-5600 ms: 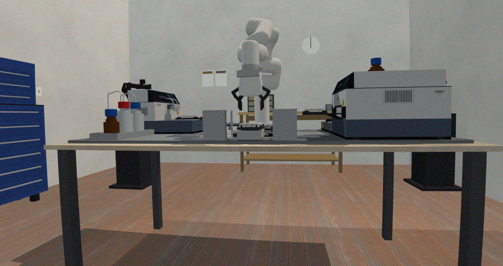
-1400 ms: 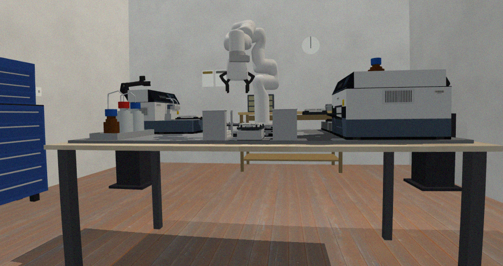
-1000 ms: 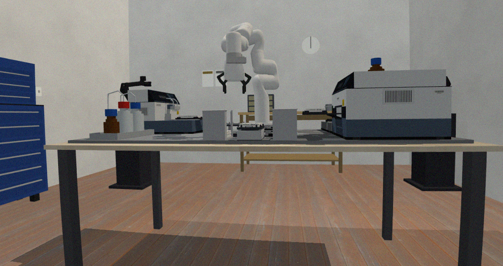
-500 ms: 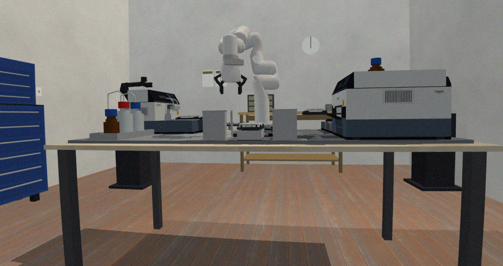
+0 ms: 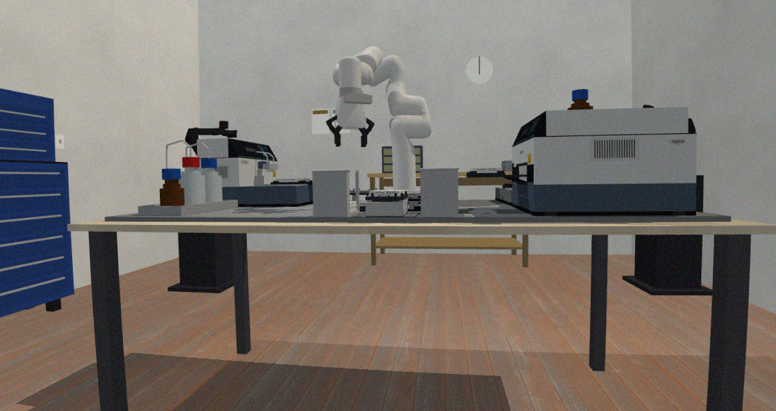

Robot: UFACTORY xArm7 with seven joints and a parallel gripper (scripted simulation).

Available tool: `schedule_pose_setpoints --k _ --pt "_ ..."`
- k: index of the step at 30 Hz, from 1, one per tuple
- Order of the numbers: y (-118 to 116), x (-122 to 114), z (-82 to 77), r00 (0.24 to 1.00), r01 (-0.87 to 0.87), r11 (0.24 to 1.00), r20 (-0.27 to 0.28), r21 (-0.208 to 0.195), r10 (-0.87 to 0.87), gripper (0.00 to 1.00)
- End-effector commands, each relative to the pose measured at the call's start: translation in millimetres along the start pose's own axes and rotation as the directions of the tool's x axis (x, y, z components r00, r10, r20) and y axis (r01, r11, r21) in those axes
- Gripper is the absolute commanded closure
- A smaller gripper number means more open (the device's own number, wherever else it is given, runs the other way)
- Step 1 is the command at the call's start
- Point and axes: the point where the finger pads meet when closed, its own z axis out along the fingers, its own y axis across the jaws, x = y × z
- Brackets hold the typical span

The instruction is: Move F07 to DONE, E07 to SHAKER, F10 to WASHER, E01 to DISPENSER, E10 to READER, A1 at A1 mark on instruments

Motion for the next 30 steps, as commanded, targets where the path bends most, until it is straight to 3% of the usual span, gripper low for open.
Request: schedule_pose_setpoints --k 1,12,15,30 --pt "1.8 -9.2 -1.8 1.0 0.004 1.0 -0.004 -0.004 -0.004 0.0" --pt "3.2 -39.3 -1.7 1.0 0.004 1.0 -0.004 -0.004 -0.004 0.0" --pt "3.7 -49.3 -1.7 0.992 0.123 0.992 -0.003 -0.005 -0.123 0.0" --pt "5.8 -92.8 -1.6 0.992 0.124 0.992 -0.003 -0.005 -0.124 0.0"
